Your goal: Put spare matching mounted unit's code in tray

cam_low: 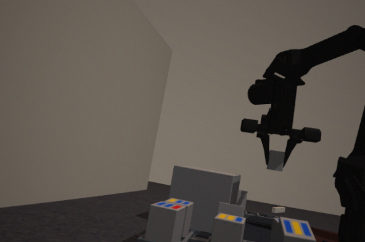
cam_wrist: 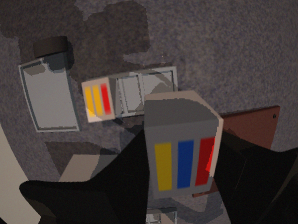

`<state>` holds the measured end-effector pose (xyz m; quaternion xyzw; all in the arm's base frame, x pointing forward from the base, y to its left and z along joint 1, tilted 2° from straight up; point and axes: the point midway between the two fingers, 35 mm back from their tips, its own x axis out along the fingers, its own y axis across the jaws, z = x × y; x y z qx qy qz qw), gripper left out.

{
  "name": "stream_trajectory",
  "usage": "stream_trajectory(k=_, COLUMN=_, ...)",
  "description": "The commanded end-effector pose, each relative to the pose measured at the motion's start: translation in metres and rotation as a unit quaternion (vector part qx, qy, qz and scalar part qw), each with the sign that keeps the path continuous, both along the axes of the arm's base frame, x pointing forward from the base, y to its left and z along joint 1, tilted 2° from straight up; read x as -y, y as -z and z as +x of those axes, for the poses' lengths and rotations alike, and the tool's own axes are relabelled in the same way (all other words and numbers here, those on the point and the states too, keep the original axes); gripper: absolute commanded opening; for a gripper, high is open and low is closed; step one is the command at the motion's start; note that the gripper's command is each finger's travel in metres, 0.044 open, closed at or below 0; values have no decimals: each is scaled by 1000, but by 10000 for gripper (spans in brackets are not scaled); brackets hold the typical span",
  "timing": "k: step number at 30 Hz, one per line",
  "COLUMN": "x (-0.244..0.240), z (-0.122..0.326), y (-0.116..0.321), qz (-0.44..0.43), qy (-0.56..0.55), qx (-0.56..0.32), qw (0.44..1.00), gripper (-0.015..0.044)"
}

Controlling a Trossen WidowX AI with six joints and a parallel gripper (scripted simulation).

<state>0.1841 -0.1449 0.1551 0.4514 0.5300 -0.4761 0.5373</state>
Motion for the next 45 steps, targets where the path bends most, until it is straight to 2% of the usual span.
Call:
stream_trajectory(k=1, x=1, z=0, y=-16, qz=0, qy=-1, qx=-2, qw=1000, gripper=0)
stream_trajectory(k=11, x=2, z=5, y=-40, qz=-1, qy=0, qx=-2, qw=1000, gripper=0)
stream_trajectory(k=28, x=5, z=84, y=-49, qz=-4, qy=-1, qx=8, qw=1000, gripper=0)
stream_trajectory(k=45, x=-14, z=164, y=-41, qz=-4, qy=-1, qx=18, qw=1000, gripper=0)
